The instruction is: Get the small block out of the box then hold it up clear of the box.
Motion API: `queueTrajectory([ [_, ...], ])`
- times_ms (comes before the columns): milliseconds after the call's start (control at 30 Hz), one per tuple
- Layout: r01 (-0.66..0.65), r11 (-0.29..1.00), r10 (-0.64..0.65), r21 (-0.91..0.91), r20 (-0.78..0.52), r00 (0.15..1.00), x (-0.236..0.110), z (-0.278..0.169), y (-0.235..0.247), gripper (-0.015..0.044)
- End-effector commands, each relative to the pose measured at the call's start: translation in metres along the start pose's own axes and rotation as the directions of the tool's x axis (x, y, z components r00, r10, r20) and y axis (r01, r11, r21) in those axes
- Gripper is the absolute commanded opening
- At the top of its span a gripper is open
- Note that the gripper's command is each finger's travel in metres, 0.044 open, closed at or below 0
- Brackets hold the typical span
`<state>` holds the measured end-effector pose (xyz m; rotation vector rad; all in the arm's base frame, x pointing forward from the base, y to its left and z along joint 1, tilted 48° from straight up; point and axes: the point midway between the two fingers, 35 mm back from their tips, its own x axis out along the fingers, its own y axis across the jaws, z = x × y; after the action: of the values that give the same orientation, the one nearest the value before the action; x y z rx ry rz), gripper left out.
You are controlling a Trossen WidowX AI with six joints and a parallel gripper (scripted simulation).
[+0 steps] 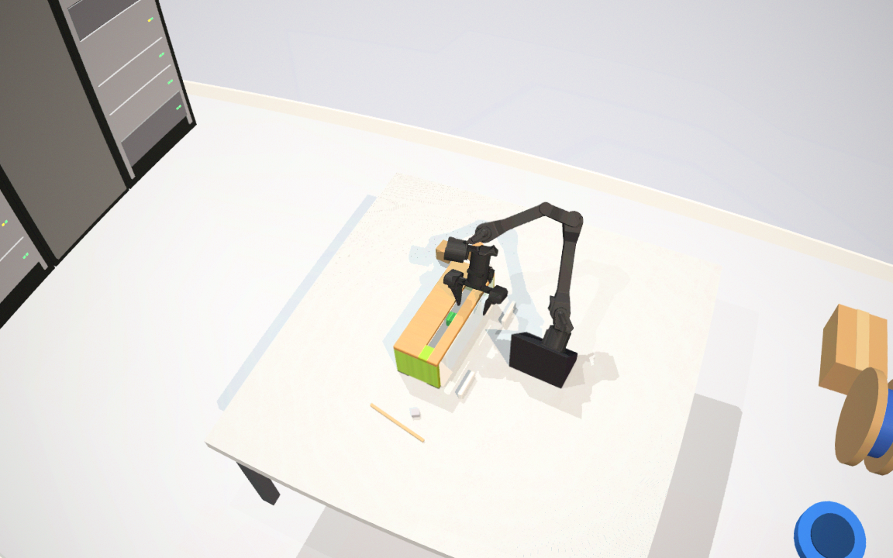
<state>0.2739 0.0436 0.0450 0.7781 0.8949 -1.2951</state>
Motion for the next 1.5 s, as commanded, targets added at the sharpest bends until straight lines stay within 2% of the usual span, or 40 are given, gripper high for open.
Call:
queueTrajectory([
  [0,-0.002,1.0,0.002,-0.003,0.005,1.0,0.006,0.003,0.0,0.04],
  [733,-0.002,1.0,0.002,-0.002,0.009,1.0,0.037,0.019,-0.003,0.04],
  [1467,-0.001,1.0,0.001,0.0,0.001,1.0,0.05,-0.026,-0.003,0.04],
])
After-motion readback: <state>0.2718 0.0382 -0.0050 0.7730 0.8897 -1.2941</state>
